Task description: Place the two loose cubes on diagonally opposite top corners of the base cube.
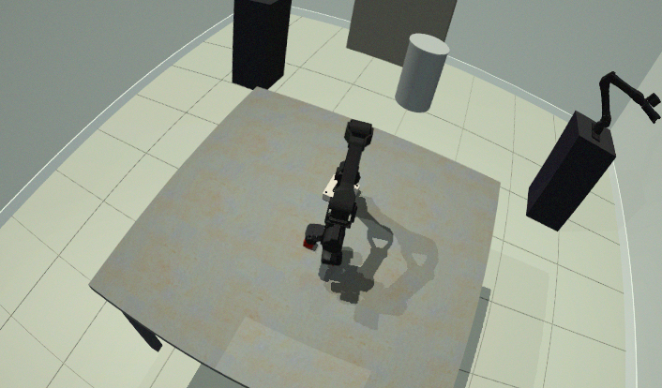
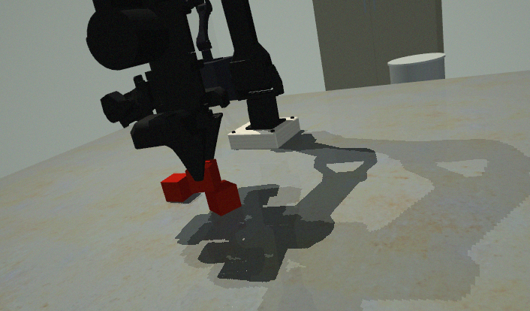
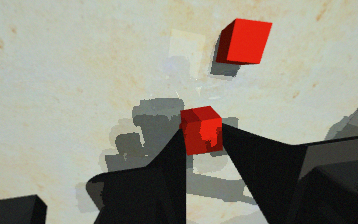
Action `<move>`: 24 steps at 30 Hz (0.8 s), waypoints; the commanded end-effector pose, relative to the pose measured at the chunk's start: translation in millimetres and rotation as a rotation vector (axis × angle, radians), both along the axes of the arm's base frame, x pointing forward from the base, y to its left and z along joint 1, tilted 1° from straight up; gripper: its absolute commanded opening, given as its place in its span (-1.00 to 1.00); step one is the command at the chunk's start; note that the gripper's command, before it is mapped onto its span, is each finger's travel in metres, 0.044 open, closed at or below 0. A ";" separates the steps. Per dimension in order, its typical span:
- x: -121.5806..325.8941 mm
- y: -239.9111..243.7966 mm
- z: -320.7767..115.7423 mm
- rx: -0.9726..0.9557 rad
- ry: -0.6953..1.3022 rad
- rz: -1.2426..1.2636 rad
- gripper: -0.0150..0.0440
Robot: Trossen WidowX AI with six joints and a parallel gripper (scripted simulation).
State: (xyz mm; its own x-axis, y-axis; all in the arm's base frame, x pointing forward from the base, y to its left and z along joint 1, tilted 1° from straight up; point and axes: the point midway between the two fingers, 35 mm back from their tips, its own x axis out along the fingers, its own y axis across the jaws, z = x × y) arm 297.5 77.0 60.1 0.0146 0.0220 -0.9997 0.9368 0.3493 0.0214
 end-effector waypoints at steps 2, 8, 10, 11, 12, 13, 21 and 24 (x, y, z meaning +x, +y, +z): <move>0.1 0.4 -0.6 0.002 0.000 0.003 0.20; -0.1 -0.2 8.2 0.000 0.000 0.000 0.20; -0.1 -0.2 10.0 0.000 0.000 0.000 0.20; -0.1 -0.3 11.1 0.000 0.000 0.000 0.20; -0.1 -0.3 12.4 0.000 0.000 0.000 0.20; -0.2 -0.3 13.6 0.000 0.000 0.000 0.20; -0.3 -0.6 24.0 0.000 0.000 0.000 0.20; -0.3 -0.7 27.9 0.000 0.000 0.000 0.20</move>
State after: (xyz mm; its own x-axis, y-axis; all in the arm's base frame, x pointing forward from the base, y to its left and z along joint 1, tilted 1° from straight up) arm 295.8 76.1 81.3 0.0045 0.0194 -0.9998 0.9375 0.3479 0.0110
